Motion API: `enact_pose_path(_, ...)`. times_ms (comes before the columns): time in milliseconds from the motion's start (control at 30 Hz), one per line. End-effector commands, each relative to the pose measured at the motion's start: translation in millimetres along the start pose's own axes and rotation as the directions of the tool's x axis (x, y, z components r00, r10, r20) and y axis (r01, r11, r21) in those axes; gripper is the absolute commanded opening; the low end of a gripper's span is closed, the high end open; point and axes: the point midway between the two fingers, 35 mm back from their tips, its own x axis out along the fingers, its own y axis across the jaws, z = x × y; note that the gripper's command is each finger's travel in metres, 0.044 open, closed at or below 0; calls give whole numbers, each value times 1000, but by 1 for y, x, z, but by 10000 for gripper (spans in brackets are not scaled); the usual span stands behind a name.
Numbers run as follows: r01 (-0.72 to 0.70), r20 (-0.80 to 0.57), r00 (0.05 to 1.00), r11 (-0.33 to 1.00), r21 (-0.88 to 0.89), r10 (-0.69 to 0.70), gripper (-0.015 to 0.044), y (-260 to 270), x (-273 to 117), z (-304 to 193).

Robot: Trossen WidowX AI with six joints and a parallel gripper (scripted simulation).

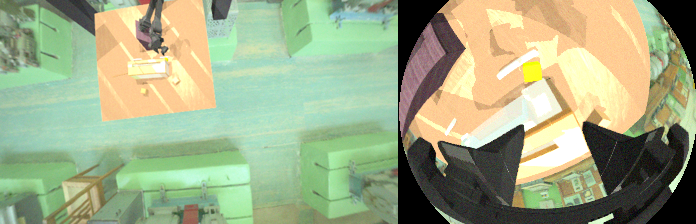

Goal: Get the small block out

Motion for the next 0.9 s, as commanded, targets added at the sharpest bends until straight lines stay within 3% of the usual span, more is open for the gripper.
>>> enact_pose_path(0,-7,-72,997,877,-480,-31,285,-2,-6,7)
enact_pose_path(367,-8,-72,997,877,-480,-30,285,-2,-4,8)
enact_pose_path(600,-7,-71,997,877,-480,-31,285,15,75,30)
enact_pose_path(867,-4,-69,997,878,-478,-33,285,18,86,35)
